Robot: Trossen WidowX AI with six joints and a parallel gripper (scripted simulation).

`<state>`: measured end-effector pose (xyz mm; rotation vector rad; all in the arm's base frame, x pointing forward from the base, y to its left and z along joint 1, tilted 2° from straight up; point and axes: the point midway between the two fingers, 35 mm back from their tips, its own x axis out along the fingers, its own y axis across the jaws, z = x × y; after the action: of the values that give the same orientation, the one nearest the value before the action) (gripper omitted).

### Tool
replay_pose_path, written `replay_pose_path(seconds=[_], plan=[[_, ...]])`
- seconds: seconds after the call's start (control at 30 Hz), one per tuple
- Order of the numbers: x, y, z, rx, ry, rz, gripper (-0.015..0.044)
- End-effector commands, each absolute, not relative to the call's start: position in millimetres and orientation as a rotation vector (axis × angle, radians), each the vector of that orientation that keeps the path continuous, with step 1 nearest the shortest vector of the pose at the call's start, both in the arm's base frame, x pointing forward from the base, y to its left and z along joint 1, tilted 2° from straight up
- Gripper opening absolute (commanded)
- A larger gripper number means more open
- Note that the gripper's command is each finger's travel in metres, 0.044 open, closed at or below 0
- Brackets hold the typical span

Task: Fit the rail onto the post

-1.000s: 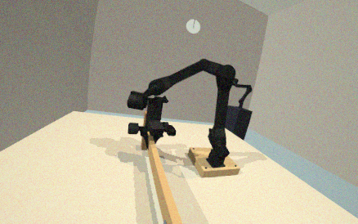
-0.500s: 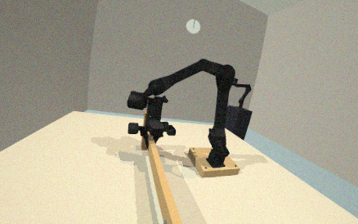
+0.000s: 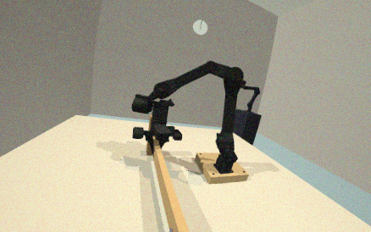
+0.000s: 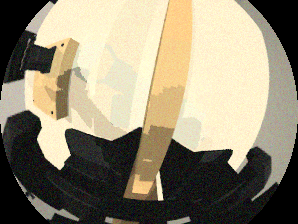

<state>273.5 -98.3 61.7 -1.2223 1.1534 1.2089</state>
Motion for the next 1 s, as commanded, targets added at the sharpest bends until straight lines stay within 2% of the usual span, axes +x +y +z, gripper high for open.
replay_pose_path(seconds=[0.0, 0.97], plan=[[274.3, -103.2, 63.1, -1.233, 1.161, 1.197, 0.0000], [274.4, -107.7, 62.7, -1.233, 1.161, 1.197, 0.0000]])
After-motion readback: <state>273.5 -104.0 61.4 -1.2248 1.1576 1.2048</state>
